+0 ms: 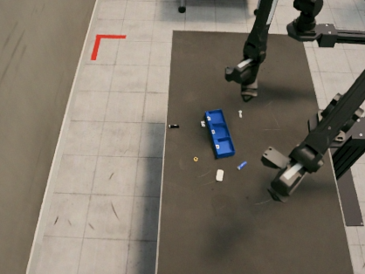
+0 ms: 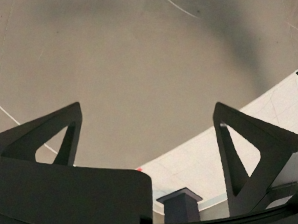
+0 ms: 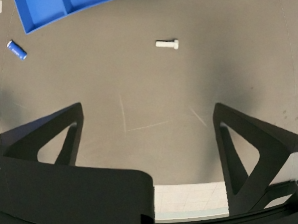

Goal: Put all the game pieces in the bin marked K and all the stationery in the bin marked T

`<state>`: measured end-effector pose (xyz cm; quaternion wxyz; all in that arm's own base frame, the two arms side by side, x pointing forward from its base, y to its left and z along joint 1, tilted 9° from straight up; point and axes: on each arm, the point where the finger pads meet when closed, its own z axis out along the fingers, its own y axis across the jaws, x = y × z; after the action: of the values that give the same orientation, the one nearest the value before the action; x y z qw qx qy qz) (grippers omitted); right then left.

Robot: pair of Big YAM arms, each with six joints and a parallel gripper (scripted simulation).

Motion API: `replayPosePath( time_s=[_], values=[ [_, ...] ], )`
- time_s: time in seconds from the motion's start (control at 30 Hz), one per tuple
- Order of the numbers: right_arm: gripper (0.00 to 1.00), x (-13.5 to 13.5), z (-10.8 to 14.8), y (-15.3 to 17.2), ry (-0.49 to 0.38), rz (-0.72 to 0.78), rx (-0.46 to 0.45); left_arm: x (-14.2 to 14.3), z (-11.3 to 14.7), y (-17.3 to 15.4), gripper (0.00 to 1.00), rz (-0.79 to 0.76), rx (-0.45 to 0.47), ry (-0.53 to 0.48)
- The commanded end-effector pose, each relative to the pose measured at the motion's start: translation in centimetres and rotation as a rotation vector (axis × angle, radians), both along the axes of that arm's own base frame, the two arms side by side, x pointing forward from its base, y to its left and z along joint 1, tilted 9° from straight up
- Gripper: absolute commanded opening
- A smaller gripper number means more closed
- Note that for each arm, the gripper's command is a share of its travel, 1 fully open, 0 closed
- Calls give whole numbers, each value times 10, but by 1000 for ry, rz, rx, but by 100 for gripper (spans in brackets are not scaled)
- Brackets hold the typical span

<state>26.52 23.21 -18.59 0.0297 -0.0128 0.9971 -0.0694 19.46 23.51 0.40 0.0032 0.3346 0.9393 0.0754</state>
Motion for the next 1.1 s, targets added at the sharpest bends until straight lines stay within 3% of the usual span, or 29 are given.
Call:
replayPosePath(
  time_s=[0.0,0.43,0.6,0.77,1.07],
  values=[
    [100,2,3,-6,-1,-5,-2,-4,5,-1,100,0,3,-1],
    [100,2,2,-7,-2,-5,-1,-4,5,-1,100,0,3,-1],
    [100,37,-32,18,18,221,-2,-4,5,-1,100,0,3,-1],
    [100,48,-49,23,37,221,-17,-4,5,-1,100,0,3,-1],
    [100,94,-101,51,36,221,-18,-4,5,-1,100,0,3,-1]
  ],
)
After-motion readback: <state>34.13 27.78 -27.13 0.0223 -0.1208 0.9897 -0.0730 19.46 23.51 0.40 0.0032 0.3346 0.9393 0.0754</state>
